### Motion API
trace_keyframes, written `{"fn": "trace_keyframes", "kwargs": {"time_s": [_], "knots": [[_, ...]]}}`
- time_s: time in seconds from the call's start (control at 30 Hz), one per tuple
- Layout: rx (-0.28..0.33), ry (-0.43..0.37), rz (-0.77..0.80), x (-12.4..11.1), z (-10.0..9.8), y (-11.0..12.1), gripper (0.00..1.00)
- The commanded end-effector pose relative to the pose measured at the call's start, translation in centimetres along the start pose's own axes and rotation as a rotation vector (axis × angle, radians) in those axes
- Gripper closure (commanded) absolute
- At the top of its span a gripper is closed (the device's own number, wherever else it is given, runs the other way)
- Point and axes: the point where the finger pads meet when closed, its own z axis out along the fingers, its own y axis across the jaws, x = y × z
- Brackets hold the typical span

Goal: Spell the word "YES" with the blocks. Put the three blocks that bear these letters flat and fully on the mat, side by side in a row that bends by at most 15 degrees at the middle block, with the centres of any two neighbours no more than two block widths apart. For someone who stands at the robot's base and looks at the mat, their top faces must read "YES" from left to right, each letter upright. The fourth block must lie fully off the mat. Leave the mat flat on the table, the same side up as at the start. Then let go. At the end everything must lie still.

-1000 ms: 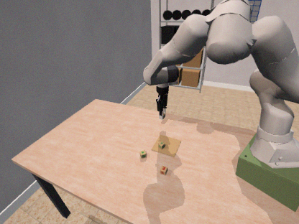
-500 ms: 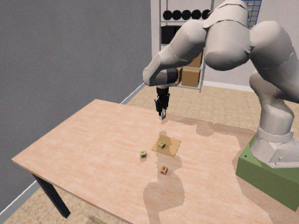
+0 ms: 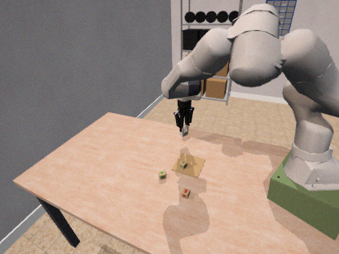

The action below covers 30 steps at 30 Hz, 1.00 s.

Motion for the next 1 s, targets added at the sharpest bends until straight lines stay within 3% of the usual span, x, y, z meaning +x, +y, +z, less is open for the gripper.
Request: {"fn": "trace_keyframes", "kwargs": {"time_s": [0.0, 0.27, 0.53, 0.63, 0.9, 0.97], "knots": [[-0.007, 0.002, 0.139, 0.04, 0.11, 0.25, 0.84], [-0.005, 0.0, 0.253, 0.0, 0.38, 0.2, 0.84], [-0.001, -0.012, 0.257, -0.01, 0.43, 0.13, 0.84], [0.01, -0.057, 0.258, -0.03, 0.54, 0.0, 0.84], [0.033, -0.267, 0.256, 0.1, 0.69, 0.11, 0.84], [0.031, -0.283, 0.255, 0.14, 0.63, 0.22, 0.84]]}}
